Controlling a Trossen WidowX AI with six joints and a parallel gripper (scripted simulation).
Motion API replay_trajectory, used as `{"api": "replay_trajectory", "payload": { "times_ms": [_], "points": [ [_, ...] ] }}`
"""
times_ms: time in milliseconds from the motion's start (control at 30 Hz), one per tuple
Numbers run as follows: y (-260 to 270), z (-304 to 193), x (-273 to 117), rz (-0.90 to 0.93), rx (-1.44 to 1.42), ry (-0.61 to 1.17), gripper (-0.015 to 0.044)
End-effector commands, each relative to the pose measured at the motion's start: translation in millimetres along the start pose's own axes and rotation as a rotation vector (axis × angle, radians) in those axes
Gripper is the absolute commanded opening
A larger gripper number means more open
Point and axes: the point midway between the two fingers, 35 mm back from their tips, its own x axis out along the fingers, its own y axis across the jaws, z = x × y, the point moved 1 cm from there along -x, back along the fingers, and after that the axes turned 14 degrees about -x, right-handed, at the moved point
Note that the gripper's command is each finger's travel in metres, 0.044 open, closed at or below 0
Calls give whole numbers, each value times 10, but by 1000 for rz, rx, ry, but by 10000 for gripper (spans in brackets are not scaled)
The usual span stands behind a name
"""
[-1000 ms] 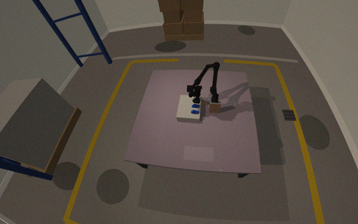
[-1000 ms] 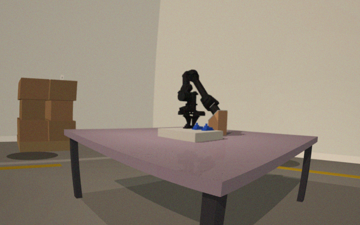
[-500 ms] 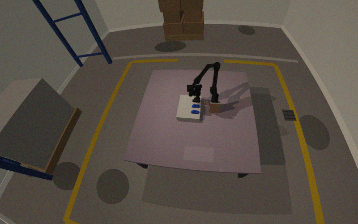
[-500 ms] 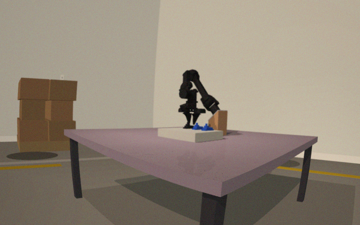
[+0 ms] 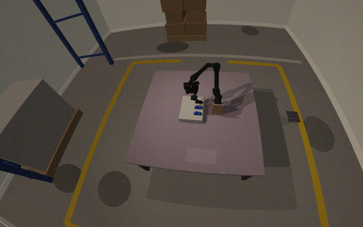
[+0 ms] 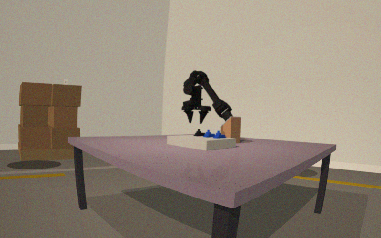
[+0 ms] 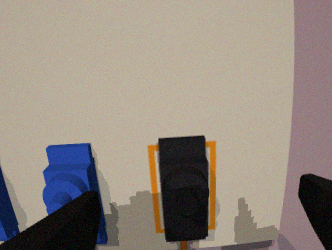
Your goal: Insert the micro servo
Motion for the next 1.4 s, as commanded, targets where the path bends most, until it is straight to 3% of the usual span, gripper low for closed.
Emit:
{"api": "replay_trajectory", "payload": {
  "times_ms": [0,133,233,433,1367],
  "points": [
    [-58,272,-168,6,5,5,440],
    [-110,527,-336,7,8,7,440],
    [-112,536,-370,7,9,6,440],
    [-120,449,-804,2,11,-9,440],
    [-120,449,-804,2,11,-9,440]
  ]
}}
